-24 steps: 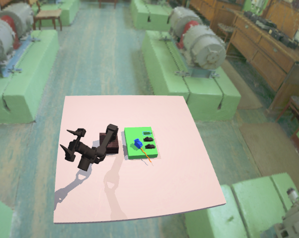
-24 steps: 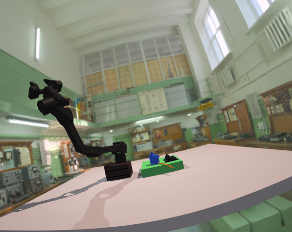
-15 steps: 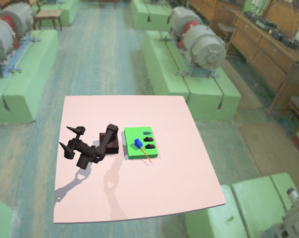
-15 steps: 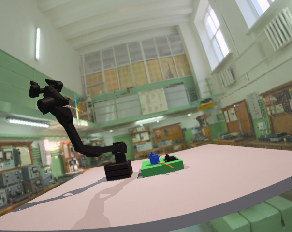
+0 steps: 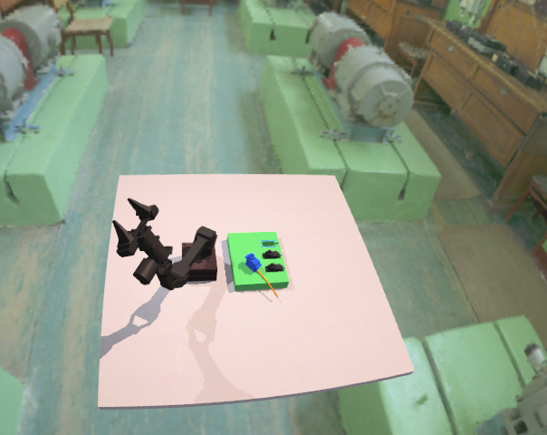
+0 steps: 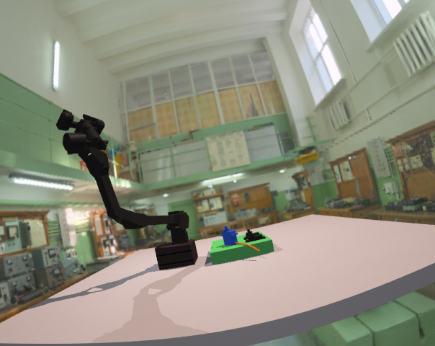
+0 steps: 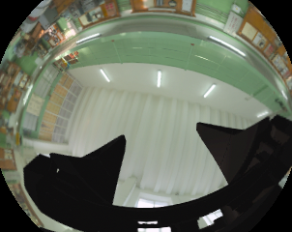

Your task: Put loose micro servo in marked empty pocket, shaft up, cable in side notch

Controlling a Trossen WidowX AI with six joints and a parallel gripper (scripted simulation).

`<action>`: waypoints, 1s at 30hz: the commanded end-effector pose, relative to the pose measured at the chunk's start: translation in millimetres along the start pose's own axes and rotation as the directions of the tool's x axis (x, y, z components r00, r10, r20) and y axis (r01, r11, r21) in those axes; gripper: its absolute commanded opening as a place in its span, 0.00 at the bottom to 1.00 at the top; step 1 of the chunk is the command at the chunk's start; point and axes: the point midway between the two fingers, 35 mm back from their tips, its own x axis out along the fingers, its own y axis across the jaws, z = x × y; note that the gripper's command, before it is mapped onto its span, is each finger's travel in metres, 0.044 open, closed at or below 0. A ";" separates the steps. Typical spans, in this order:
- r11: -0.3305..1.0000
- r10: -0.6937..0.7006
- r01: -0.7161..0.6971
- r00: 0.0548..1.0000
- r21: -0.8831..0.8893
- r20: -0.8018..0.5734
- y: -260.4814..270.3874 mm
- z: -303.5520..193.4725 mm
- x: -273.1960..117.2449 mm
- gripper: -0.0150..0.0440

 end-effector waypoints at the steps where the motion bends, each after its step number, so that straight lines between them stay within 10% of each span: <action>1: 0.989 0.115 -0.111 0.993 0.095 -0.034 49.5 -12.8 22.4 1.00; 30: 0.815 0.481 -0.371 0.862 0.445 -0.161 214.7 -50.2 51.8 1.00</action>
